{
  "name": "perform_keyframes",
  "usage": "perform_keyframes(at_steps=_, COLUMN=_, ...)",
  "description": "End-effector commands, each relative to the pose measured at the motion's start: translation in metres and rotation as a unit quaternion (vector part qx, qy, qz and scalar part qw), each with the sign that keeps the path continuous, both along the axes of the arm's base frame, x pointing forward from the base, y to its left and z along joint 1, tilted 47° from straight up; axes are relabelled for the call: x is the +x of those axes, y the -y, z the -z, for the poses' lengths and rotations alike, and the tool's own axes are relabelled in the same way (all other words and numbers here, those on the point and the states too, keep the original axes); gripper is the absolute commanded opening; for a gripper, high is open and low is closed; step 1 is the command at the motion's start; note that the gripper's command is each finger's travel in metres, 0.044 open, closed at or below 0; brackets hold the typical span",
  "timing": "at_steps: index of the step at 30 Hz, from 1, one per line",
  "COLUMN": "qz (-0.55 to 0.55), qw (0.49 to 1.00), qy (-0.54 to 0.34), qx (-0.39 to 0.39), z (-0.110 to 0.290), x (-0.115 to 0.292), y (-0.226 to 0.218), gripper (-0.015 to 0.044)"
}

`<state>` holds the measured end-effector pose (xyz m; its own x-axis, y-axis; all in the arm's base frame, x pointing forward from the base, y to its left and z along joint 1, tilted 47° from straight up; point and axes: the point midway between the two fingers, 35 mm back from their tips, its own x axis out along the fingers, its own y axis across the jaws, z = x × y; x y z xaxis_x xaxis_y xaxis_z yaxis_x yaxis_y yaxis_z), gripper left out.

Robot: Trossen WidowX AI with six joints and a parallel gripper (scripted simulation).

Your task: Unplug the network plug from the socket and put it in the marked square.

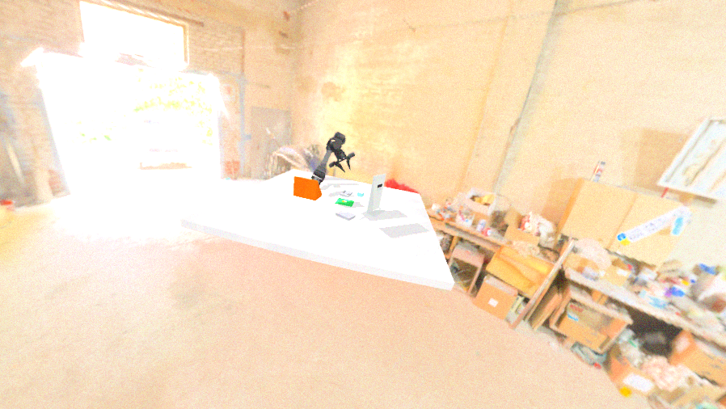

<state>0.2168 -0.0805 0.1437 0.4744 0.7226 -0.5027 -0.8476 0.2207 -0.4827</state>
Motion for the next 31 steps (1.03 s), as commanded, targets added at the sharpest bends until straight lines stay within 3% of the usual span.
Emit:
perform_keyframes(at_steps=1, qz=-0.002, qw=1.0, qy=-0.001, qx=-0.002, z=-0.001, x=-0.0006, y=0.0015, gripper=0.0261)
perform_keyframes(at_steps=8, qz=-0.002, qw=1.0, qy=-0.001, qx=-0.002, z=-0.001, x=-0.0006, y=0.0015, gripper=0.044)
perform_keyframes(at_steps=31, qz=-0.002, qw=1.0, qy=-0.001, qx=-0.002, z=-0.001, x=-0.0006, y=0.0015, gripper=0.044)
